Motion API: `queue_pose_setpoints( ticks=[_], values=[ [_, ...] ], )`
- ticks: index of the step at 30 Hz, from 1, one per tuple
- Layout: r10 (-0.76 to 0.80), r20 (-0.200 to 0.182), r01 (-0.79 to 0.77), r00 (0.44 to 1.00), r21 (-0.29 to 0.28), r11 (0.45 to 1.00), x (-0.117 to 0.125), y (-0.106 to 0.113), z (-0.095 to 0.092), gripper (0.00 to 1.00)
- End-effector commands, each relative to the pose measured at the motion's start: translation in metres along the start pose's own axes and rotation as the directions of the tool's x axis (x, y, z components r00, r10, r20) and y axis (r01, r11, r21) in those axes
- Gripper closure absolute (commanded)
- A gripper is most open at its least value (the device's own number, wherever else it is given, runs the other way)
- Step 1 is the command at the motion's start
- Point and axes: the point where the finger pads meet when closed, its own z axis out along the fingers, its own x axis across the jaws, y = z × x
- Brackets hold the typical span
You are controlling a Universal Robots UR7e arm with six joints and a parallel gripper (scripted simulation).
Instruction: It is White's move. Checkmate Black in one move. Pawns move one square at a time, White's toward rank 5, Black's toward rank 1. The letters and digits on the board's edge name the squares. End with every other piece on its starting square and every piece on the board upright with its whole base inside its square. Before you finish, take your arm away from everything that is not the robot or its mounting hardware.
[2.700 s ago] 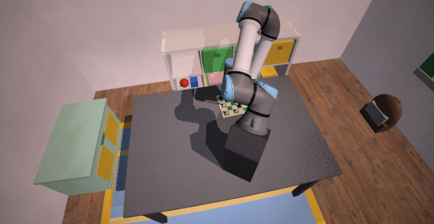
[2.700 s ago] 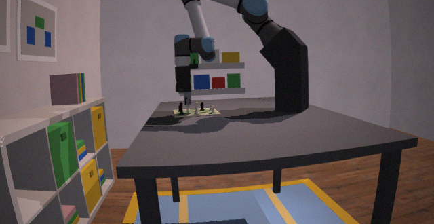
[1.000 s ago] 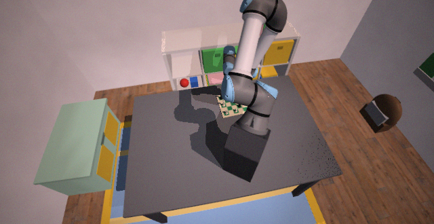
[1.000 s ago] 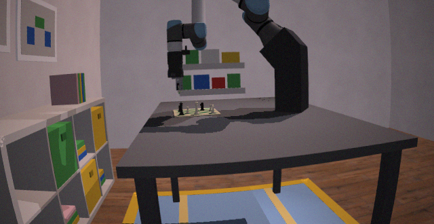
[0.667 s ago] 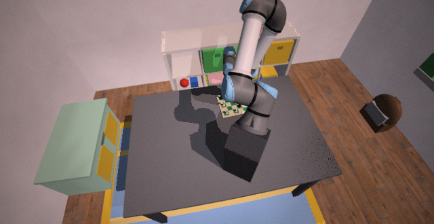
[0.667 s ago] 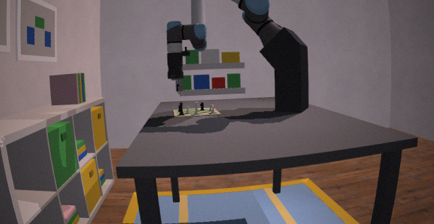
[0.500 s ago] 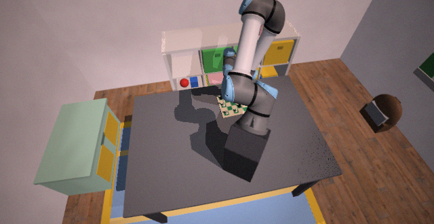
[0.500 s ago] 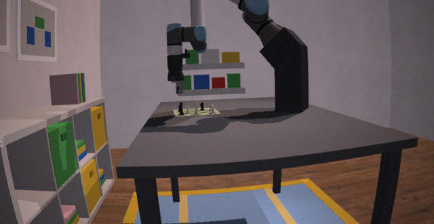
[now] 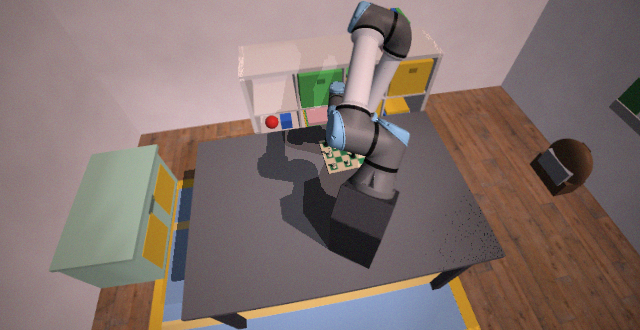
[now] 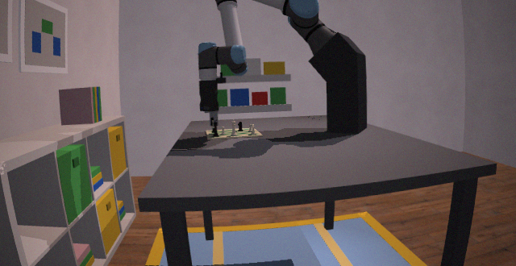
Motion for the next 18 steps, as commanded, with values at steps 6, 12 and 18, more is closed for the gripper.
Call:
queue_pose_setpoints(
  ticks=[6, 12, 18],
  values=[
    [0.0, 0.002, 0.0, 1.0, -0.001, 1.0, -0.0007, 0.0005, 0.0184, 1.0],
    [0.0, 0.002, 0.0, 1.0, -0.001, 1.0, -0.0007, 0.0005, 0.0189, 1.0],
    [0.0, 0.002, 0.0, 1.0, -0.001, 1.0, -0.0007, 0.0005, 0.0189, 1.0]
  ],
)
